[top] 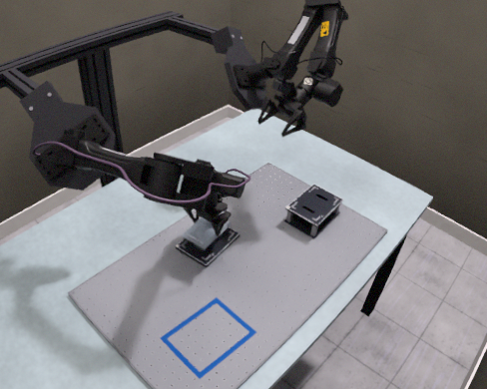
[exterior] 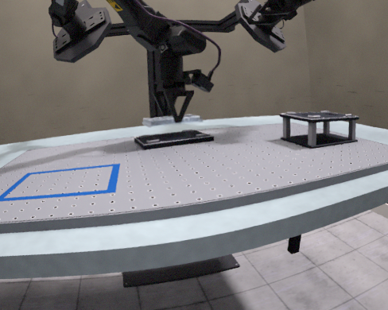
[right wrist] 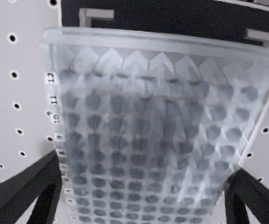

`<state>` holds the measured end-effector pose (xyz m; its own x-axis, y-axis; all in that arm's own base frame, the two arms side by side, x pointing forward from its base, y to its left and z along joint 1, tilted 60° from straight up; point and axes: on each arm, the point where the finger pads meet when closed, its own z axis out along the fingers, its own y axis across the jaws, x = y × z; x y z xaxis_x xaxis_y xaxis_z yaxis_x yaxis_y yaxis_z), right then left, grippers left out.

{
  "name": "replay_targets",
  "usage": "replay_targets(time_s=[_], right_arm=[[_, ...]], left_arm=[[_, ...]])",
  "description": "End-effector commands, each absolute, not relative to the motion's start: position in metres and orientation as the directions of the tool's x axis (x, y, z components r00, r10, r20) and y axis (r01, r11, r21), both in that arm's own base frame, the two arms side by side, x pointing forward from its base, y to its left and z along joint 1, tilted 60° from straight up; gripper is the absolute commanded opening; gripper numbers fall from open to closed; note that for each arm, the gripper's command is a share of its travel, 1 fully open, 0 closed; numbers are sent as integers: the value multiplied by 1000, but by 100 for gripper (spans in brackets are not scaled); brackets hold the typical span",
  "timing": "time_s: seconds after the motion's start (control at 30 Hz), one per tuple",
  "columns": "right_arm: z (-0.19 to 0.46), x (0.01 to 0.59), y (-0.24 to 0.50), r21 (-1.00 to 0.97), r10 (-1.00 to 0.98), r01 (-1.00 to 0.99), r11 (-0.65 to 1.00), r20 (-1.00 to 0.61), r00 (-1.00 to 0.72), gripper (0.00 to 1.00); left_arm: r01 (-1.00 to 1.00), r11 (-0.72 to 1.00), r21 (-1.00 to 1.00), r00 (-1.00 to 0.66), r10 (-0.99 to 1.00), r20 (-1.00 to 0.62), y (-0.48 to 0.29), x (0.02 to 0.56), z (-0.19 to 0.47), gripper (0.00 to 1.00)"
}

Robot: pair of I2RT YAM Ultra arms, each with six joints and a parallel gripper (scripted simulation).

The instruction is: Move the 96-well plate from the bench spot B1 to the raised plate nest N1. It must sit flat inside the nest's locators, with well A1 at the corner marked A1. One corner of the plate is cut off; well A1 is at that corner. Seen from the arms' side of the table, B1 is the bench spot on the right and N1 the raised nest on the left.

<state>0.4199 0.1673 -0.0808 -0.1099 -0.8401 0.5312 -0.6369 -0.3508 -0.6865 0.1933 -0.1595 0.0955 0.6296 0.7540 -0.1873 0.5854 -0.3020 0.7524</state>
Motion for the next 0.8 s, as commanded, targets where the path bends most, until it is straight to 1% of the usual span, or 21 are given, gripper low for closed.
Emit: replay_targets(time_s=[0.0, 0.07, 0.13, 0.77], right_arm=[[-78, 422, 187, -701, -858, -616, -360, 508, -76, 79], [-73, 428, 194, -717, -872, -599, -356, 485, -62, 79], [-69, 433, 183, -722, -874, -603, -340, 478, -79, 79], [-69, 436, 188, -725, -876, -596, -346, 477, -72, 79]], left_arm=[[588, -304, 750, 641, 740, -202, -161, 188, 95, 100], [588, -304, 750, 641, 740, -202, -161, 188, 95, 100], [588, -304, 750, 641, 740, -202, -161, 188, 95, 100], [588, -304, 750, 641, 740, -202, -161, 188, 95, 100]])
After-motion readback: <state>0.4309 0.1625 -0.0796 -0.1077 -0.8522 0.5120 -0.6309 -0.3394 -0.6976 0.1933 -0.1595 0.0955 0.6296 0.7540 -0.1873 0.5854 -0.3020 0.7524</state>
